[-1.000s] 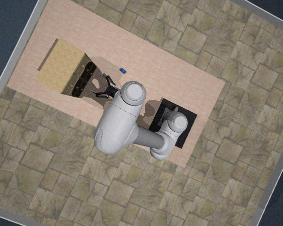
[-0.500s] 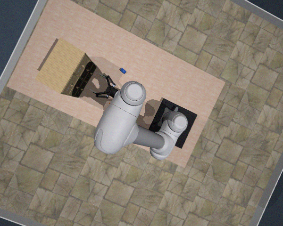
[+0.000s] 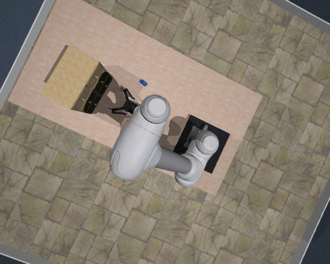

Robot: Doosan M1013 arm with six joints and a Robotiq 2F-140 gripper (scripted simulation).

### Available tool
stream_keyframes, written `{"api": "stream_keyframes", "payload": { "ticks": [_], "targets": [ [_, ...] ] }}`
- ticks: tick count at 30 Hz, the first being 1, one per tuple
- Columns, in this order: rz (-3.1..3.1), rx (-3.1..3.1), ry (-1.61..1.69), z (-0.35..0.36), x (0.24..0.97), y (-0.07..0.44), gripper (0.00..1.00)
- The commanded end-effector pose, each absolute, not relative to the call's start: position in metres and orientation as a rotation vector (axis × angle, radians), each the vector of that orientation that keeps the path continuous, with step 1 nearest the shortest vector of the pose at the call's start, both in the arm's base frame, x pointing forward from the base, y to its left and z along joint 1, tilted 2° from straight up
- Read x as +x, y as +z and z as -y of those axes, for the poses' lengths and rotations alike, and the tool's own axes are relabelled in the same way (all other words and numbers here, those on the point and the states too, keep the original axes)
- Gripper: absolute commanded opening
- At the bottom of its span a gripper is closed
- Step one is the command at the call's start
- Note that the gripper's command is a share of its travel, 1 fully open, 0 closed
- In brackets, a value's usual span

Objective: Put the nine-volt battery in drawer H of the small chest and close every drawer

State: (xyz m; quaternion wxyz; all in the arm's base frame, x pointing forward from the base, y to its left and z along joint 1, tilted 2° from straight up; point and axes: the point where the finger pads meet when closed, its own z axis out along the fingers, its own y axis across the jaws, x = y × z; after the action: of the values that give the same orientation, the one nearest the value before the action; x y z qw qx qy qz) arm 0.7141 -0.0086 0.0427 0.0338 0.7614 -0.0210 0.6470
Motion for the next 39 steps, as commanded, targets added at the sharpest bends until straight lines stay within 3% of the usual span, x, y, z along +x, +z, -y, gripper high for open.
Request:
{"api": "stream_keyframes", "payload": {
  "ticks": [1, 13, 39],
  "targets": [
    [0.065, 2.342, 1.99, 0.009, 0.714, 0.043, 1.0],
    [0.065, 2.342, 1.99, 0.008, 0.714, 0.051, 1.0],
    [0.065, 2.342, 1.99, 0.006, 0.713, 0.137, 1.0]
  ]
}}
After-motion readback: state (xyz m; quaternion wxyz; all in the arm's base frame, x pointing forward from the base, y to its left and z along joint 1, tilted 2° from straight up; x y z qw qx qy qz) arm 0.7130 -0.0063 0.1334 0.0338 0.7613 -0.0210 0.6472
